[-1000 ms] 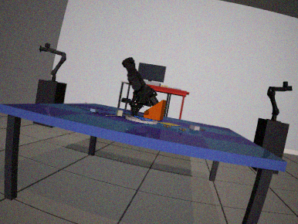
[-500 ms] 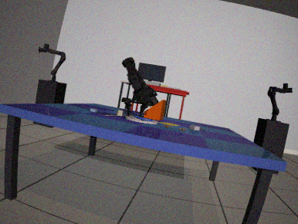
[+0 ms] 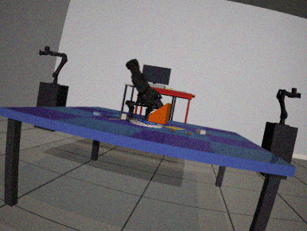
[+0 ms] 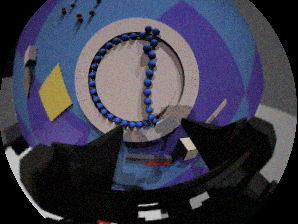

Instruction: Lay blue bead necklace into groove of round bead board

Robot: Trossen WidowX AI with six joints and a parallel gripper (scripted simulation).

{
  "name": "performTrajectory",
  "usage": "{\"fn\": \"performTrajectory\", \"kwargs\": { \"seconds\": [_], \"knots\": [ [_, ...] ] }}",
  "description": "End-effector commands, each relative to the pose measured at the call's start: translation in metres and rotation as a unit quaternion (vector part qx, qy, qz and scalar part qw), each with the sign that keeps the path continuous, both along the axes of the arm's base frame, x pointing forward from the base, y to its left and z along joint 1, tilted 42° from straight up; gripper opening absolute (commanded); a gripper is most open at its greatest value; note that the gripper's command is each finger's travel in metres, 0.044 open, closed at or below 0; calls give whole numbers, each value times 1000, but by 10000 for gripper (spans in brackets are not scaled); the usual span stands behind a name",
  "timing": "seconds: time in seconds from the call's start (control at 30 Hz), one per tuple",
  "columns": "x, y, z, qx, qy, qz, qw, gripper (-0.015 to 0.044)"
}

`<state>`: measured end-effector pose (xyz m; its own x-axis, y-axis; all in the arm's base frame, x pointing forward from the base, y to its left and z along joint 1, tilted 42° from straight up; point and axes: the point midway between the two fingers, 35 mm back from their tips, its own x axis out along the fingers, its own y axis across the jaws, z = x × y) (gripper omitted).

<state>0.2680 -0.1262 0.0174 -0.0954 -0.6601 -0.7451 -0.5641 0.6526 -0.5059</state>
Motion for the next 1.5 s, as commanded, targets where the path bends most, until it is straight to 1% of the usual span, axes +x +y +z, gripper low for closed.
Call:
{"fn": "performTrajectory", "kwargs": {
  "seconds": [0.0,0.23,0.3,0.47,0.63,0.73,0.9,1.47],
  "knots": [
    [0,0,1,-1,-2,-2,1000,440],
    [0,0,1,-1,-2,-2,1000,440],
    [3,4,2,1,4,5,1000,387],
    [18,31,12,6,41,47,998,256],
    [19,30,10,7,43,49,998,125],
    [17,23,2,6,43,49,998,120],
    [19,25,7,5,35,47,998,120],
    [16,8,-14,6,42,49,998,120]
  ]
}}
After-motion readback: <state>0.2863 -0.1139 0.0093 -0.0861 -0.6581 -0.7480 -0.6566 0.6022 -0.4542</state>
